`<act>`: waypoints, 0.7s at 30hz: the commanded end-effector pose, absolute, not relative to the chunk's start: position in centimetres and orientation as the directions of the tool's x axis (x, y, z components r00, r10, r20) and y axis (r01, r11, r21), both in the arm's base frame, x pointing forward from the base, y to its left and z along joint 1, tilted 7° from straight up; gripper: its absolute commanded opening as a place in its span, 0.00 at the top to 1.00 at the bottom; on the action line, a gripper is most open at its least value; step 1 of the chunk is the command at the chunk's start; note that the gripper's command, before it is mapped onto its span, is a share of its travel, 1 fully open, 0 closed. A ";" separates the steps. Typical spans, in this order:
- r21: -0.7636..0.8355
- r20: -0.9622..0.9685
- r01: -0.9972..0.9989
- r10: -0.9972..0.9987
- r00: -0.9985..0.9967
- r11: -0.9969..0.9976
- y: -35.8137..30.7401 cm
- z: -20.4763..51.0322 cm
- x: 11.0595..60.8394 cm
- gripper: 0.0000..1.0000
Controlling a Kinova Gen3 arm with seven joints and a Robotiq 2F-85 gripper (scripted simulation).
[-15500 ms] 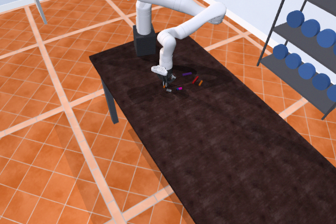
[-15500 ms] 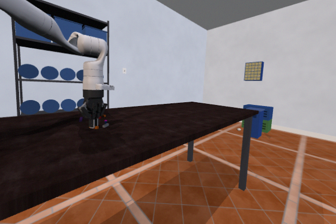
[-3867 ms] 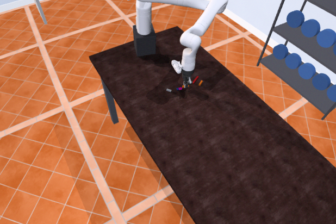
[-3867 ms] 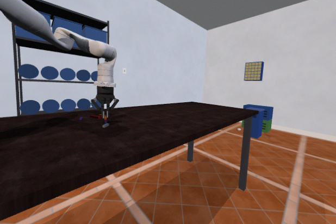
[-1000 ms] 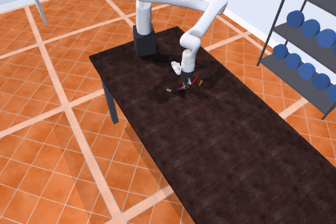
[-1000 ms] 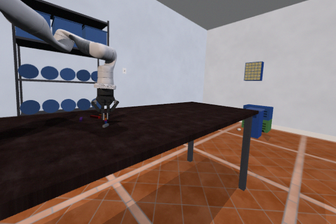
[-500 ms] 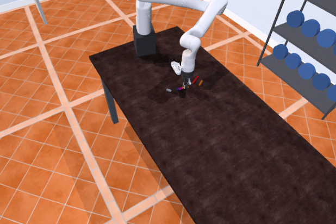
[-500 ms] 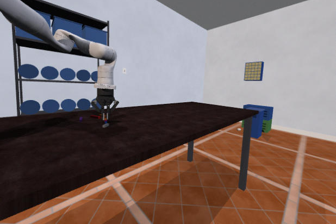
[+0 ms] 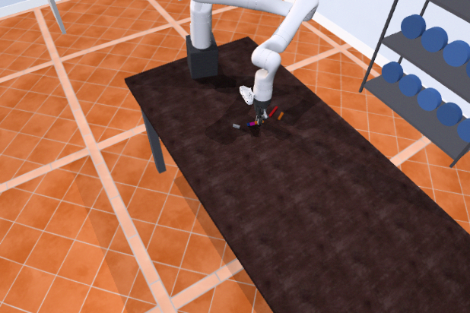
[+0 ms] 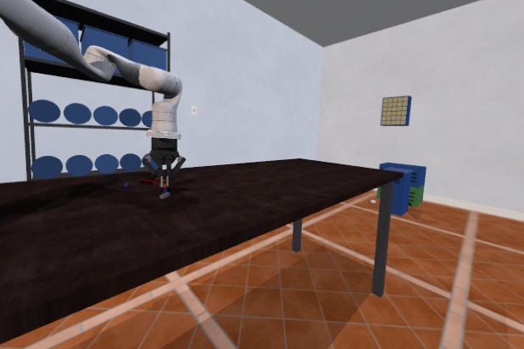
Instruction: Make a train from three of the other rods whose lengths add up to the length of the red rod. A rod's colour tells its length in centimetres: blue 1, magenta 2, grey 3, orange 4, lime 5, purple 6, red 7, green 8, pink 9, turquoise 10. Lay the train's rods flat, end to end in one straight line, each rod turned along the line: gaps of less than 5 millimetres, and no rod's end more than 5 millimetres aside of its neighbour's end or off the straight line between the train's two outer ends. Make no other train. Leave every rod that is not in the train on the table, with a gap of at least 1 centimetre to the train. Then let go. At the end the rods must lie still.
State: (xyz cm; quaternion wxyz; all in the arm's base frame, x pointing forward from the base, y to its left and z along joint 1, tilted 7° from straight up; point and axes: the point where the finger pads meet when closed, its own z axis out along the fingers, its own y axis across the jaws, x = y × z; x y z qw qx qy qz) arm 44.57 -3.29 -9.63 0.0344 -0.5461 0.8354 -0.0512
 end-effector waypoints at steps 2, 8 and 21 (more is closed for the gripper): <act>-0.129 -0.002 -0.911 -0.918 -0.396 0.393 -3.4 -9.7 44.9 0.92; -0.129 -0.002 -0.911 -0.918 -0.396 0.393 -3.4 -9.7 44.9 0.88; -0.129 -0.002 -0.911 -0.918 -0.396 0.393 -3.4 -9.7 44.9 0.76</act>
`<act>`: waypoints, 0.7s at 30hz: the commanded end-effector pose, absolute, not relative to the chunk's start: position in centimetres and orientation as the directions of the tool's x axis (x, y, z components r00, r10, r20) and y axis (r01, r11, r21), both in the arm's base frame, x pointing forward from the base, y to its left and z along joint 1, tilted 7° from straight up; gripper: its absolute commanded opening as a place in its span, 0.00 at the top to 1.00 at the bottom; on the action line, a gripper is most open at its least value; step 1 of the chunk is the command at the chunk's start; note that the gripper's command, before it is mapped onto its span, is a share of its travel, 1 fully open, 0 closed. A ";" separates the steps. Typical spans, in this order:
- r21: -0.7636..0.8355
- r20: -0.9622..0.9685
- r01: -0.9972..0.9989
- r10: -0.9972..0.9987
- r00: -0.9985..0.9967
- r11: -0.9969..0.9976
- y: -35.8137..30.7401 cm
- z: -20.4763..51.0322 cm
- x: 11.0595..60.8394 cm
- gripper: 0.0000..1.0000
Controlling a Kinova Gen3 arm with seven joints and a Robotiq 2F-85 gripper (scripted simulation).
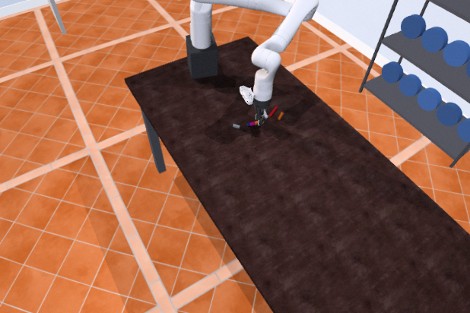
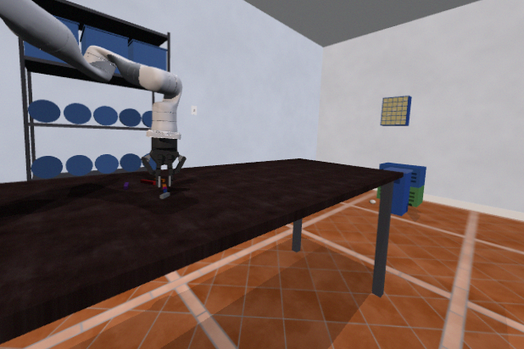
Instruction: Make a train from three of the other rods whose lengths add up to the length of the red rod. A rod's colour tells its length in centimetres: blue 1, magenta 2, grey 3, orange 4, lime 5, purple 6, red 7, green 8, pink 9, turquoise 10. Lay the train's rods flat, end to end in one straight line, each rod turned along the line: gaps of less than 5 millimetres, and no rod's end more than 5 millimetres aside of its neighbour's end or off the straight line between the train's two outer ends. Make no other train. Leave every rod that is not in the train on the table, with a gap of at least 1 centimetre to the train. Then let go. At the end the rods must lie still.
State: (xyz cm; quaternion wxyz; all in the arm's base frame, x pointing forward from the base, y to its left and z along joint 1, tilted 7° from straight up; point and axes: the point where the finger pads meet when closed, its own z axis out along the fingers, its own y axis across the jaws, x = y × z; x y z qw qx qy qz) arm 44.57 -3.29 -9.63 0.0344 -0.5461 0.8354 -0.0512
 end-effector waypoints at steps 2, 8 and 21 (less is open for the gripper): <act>-0.129 -0.002 -0.911 -0.918 -0.396 0.393 -3.4 -9.7 44.9 0.76; -0.129 -0.002 -0.910 -0.918 -0.396 0.393 -3.4 -9.6 44.8 0.76; -0.130 -0.001 -0.908 -0.916 -0.401 0.398 -3.3 -5.6 44.2 0.76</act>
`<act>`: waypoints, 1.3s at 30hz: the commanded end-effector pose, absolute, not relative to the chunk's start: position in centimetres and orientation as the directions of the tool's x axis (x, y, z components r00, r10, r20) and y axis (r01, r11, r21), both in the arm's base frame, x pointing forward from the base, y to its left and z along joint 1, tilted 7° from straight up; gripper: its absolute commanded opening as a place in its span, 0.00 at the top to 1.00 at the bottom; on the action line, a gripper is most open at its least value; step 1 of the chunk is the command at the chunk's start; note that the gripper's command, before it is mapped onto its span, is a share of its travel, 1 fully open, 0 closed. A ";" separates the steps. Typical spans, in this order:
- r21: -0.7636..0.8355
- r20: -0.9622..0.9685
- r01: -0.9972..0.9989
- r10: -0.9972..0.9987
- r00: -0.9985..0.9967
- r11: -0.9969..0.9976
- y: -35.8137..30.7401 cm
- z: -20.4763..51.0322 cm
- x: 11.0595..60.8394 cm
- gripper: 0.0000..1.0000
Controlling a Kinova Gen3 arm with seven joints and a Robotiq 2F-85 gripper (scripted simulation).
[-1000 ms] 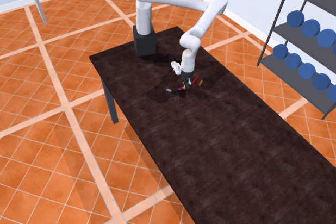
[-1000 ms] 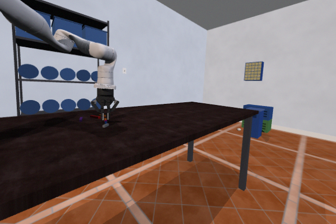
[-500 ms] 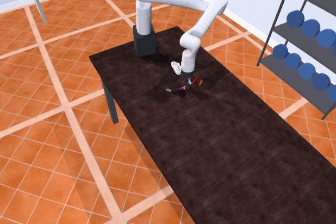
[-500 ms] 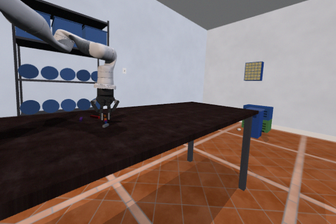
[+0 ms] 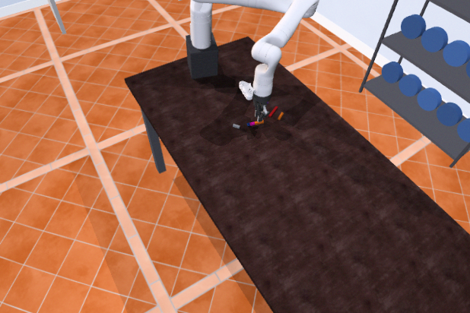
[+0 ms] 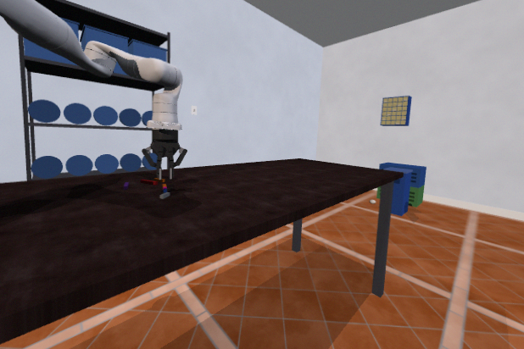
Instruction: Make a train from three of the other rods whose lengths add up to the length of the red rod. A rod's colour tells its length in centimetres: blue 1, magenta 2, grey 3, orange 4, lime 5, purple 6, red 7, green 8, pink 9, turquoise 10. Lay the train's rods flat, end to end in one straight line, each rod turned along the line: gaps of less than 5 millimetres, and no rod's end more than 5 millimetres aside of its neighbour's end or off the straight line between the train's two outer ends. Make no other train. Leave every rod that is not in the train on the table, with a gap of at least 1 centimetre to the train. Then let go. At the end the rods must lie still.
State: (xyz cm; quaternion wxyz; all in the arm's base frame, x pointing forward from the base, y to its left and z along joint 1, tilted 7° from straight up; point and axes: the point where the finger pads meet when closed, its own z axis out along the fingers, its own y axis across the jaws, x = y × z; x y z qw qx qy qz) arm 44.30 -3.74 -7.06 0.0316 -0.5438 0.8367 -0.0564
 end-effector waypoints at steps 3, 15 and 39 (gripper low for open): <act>-0.130 -0.001 -0.908 -0.916 -0.401 0.398 -3.2 -4.0 44.0 0.76; -0.130 -0.002 -0.907 -0.915 -0.403 0.400 -3.1 -0.8 43.7 0.76; -0.130 -0.002 -0.907 -0.915 -0.404 0.401 -3.2 -0.8 43.7 0.00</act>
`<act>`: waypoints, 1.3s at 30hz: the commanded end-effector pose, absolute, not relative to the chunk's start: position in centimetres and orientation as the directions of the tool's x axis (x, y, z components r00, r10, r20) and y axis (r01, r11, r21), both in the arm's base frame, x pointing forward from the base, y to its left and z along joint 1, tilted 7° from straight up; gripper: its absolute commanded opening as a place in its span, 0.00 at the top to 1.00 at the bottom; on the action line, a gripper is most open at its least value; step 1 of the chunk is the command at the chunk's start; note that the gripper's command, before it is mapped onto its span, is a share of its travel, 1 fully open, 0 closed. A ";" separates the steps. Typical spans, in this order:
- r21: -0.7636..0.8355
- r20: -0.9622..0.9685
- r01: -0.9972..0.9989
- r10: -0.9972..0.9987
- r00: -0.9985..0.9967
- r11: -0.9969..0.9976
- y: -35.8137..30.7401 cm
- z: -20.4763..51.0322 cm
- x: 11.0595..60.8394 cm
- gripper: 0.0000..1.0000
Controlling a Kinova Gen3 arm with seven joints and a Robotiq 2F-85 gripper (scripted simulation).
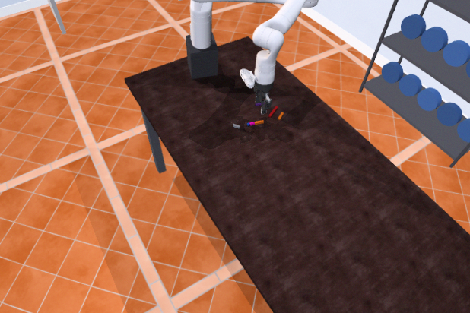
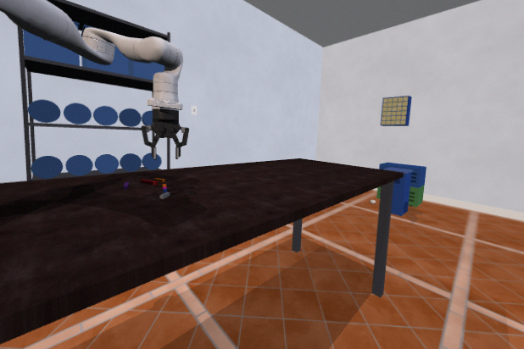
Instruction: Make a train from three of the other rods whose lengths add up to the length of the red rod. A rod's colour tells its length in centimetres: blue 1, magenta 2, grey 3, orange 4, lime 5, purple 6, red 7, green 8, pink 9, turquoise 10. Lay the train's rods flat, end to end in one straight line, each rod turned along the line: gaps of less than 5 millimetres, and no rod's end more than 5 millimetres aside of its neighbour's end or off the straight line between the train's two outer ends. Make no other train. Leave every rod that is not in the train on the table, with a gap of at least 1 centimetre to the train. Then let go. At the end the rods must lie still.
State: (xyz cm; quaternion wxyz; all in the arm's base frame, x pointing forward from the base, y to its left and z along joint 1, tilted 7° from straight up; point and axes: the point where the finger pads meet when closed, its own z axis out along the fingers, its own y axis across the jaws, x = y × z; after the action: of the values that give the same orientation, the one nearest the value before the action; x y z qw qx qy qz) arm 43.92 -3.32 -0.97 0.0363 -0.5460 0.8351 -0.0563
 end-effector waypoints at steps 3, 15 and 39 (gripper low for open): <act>-0.130 -0.002 -0.907 -0.915 -0.404 0.401 -3.1 -0.6 43.7 0.00; -0.130 -0.001 -0.909 -0.917 -0.398 0.395 -3.0 3.0 43.3 0.00; -0.129 0.001 -0.915 -0.923 -0.386 0.382 -2.7 8.0 42.8 0.00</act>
State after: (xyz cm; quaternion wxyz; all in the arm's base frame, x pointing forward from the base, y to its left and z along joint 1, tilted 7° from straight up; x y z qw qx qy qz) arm 42.79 -2.92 7.72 0.0346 -0.5535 0.8302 -0.0565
